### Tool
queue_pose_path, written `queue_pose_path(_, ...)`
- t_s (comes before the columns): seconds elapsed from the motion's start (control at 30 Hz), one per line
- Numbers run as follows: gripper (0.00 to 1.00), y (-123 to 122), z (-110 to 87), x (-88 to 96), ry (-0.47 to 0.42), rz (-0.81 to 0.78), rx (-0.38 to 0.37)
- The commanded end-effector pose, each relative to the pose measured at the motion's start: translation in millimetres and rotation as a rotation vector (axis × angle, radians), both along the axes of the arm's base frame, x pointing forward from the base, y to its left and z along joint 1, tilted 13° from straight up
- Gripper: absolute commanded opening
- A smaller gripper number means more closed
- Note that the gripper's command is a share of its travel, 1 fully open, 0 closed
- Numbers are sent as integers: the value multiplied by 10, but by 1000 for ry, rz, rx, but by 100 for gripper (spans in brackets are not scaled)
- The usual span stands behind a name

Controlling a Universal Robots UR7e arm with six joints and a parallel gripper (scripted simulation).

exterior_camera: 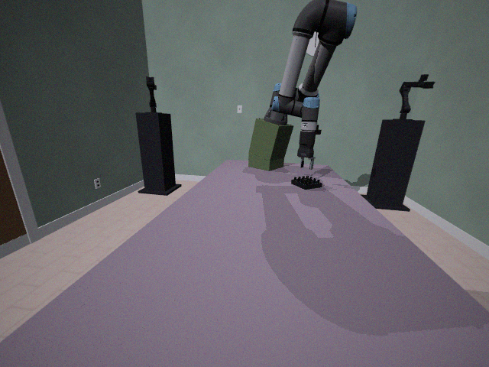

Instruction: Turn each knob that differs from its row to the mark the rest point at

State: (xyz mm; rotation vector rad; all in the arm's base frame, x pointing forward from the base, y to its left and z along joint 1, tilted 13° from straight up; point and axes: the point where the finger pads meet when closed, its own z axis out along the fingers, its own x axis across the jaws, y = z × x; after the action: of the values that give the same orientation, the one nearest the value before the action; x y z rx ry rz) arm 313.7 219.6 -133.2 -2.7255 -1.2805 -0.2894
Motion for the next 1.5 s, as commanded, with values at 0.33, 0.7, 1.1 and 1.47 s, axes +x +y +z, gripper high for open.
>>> queue_pose_path(0.33, 100, 19, 43, -3, -84, 452, -51)
queue_pose_path(0.7, 100, 26, 77, 19, -143, 757, -89)
queue_pose_path(1.1, 100, 39, 123, 69, -210, 1098, -131)
queue_pose_path(1.47, 100, 48, 145, 97, -238, 1241, -149)
